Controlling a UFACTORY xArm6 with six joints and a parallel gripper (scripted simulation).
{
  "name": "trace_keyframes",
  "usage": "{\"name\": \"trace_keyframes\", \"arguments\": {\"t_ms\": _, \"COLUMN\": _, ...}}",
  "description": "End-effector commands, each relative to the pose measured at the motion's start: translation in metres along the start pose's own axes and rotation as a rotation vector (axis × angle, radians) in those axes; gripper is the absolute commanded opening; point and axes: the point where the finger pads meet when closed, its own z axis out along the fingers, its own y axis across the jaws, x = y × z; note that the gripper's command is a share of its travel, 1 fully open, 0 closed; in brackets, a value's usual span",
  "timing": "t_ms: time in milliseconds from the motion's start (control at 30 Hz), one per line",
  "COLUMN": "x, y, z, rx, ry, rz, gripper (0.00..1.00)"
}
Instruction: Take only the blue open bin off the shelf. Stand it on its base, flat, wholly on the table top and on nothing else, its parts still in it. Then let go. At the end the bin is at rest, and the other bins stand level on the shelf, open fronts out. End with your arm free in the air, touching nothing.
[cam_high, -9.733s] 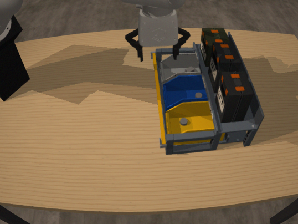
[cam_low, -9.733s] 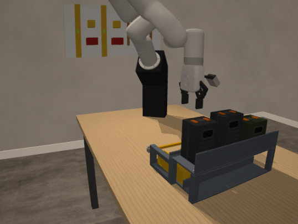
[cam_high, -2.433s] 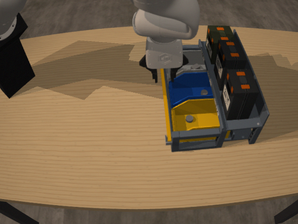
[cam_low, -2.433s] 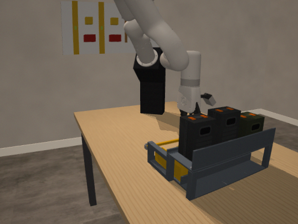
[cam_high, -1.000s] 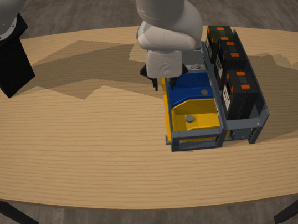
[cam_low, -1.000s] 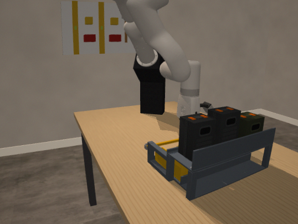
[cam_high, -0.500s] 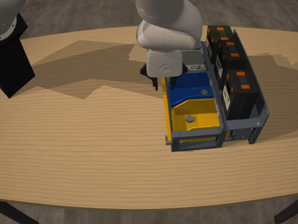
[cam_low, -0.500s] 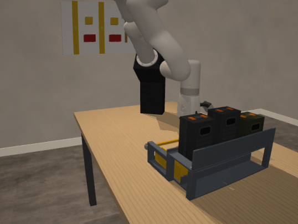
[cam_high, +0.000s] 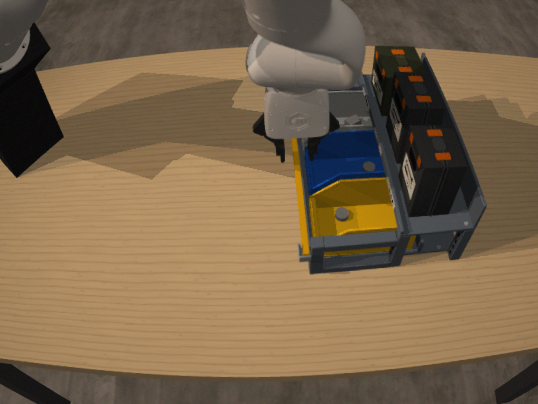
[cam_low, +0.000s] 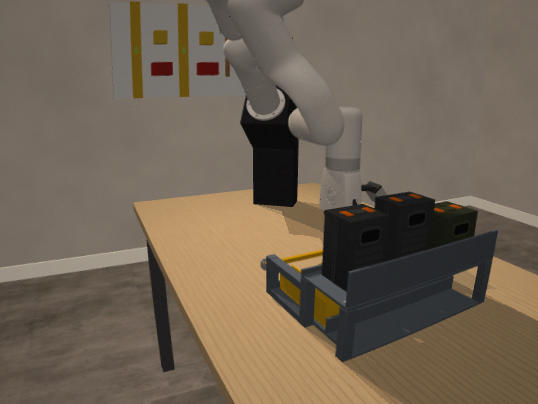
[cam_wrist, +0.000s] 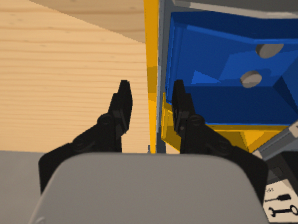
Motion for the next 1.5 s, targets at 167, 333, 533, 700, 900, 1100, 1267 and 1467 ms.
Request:
{"name": "trace_keyframes", "arguments": {"t_ms": 167, "x": 0.0, "y": 0.001, "z": -0.002, "rx": -0.002, "ry": 0.001, "rz": 0.0, "gripper": 0.47}}
{"name": "trace_keyframes", "arguments": {"t_ms": 333, "x": 0.0, "y": 0.001, "z": -0.002, "rx": -0.002, "ry": 0.001, "rz": 0.0, "gripper": 0.47}}
{"name": "trace_keyframes", "arguments": {"t_ms": 533, "x": 0.0, "y": 0.001, "z": -0.002, "rx": -0.002, "ry": 0.001, "rz": 0.0, "gripper": 0.47}}
{"name": "trace_keyframes", "arguments": {"t_ms": 700, "x": 0.0, "y": 0.001, "z": 0.008, "rx": -0.002, "ry": 0.001, "rz": 0.0, "gripper": 0.47}}
{"name": "trace_keyframes", "arguments": {"t_ms": 900, "x": 0.0, "y": 0.001, "z": 0.008, "rx": -0.002, "ry": 0.001, "rz": 0.0, "gripper": 0.47}}
{"name": "trace_keyframes", "arguments": {"t_ms": 1100, "x": 0.0, "y": 0.001, "z": 0.008, "rx": -0.002, "ry": 0.001, "rz": 0.0, "gripper": 0.47}}
{"name": "trace_keyframes", "arguments": {"t_ms": 1267, "x": 0.0, "y": 0.001, "z": 0.018, "rx": -0.002, "ry": 0.001, "rz": 0.0, "gripper": 0.47}}
{"name": "trace_keyframes", "arguments": {"t_ms": 1467, "x": 0.0, "y": 0.001, "z": 0.018, "rx": -0.002, "ry": 0.001, "rz": 0.0, "gripper": 0.47}}
